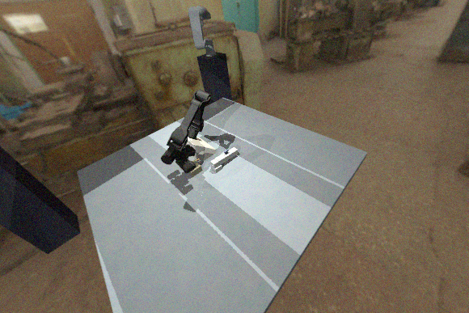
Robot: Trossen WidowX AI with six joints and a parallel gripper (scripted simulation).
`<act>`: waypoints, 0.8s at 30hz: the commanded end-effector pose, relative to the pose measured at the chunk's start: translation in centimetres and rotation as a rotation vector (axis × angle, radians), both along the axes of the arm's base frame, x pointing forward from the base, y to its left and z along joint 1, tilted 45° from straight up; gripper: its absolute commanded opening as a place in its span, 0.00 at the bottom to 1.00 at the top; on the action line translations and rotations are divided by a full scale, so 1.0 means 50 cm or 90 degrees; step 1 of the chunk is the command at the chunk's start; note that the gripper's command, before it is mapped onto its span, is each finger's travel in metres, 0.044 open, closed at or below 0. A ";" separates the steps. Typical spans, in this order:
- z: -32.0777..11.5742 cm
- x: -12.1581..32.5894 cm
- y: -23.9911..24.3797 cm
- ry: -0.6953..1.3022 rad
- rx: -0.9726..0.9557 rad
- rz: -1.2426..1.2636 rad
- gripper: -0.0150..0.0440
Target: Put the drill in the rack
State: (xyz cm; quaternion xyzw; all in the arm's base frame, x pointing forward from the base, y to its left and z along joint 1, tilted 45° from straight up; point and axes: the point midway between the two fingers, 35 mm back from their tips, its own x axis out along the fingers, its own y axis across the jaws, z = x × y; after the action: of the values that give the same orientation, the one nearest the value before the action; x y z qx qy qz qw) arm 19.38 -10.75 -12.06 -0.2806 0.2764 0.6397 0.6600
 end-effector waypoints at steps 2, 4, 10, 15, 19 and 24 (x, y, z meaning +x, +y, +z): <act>-0.014 -0.002 0.014 0.003 0.004 0.000 0.25; -0.019 -0.002 0.019 0.003 0.004 0.000 0.25; -0.031 -0.003 0.033 0.003 0.004 0.000 0.25; -0.033 -0.003 0.035 0.003 0.004 0.000 0.25; -0.040 -0.002 0.040 0.003 0.004 0.000 0.25; -0.049 -0.001 0.048 0.003 0.004 0.000 0.25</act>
State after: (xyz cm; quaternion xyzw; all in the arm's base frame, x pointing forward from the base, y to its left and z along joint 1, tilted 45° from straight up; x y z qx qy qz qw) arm 19.34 -8.75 -14.16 -0.2804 0.2765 0.6411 0.6588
